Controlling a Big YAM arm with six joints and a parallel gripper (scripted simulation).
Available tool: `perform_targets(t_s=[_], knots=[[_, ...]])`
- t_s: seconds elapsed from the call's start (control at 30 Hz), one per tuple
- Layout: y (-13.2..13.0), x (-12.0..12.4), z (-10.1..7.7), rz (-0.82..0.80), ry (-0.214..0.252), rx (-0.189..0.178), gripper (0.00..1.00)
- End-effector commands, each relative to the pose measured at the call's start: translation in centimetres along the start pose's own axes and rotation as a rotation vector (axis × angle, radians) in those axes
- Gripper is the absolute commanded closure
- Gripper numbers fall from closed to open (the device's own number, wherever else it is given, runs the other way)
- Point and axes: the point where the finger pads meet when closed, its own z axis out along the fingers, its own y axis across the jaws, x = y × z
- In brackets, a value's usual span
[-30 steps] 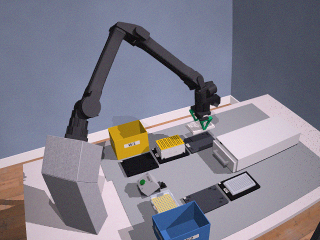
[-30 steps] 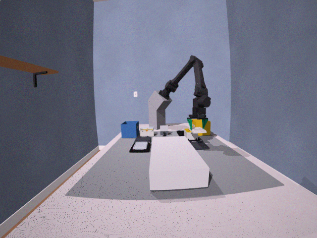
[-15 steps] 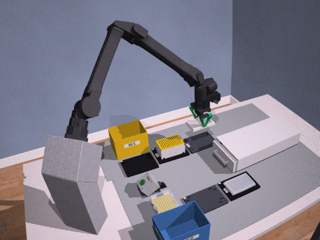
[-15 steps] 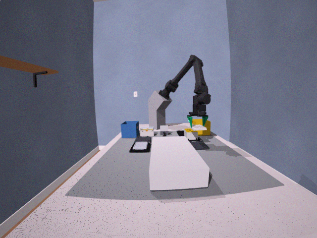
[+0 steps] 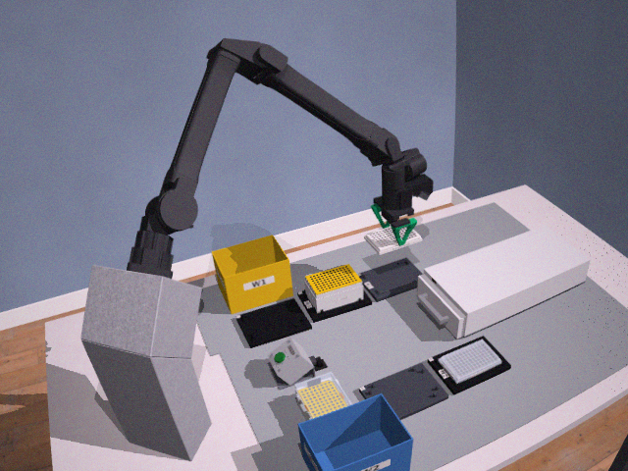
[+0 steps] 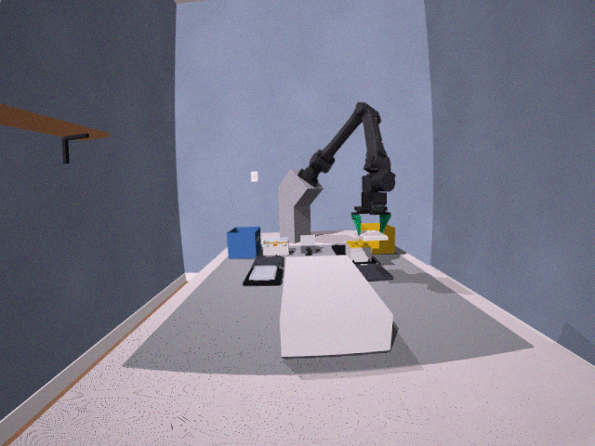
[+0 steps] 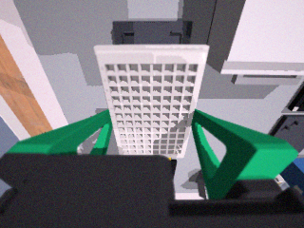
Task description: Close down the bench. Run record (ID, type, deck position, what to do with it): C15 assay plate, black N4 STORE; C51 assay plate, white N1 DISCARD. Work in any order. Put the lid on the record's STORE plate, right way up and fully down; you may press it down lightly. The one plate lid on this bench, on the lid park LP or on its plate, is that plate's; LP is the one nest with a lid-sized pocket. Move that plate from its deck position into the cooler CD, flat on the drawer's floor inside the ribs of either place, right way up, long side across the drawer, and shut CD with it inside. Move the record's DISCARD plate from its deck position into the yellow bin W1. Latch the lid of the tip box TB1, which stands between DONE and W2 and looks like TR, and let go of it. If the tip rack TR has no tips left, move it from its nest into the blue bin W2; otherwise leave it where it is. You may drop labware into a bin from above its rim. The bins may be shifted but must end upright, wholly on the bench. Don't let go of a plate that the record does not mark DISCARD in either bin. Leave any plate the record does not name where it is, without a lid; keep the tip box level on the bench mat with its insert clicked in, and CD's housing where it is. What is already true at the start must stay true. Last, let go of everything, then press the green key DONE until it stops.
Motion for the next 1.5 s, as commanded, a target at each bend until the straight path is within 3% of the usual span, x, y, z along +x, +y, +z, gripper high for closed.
perform_targets(t_s=[0.0,1.23,1.27,1.47], knots=[[-0.3,-0.3,-0.3,0.002,0.003,0.004,1.0],[-0.3,-0.3,-0.3,0.002,0.003,0.004,1.0],[1.6,-0.1,-1.5,0.009,-0.021,-0.011,1.0],[2.3,1.1,-1.5,0.001,-0.033,-0.015,1.0]])
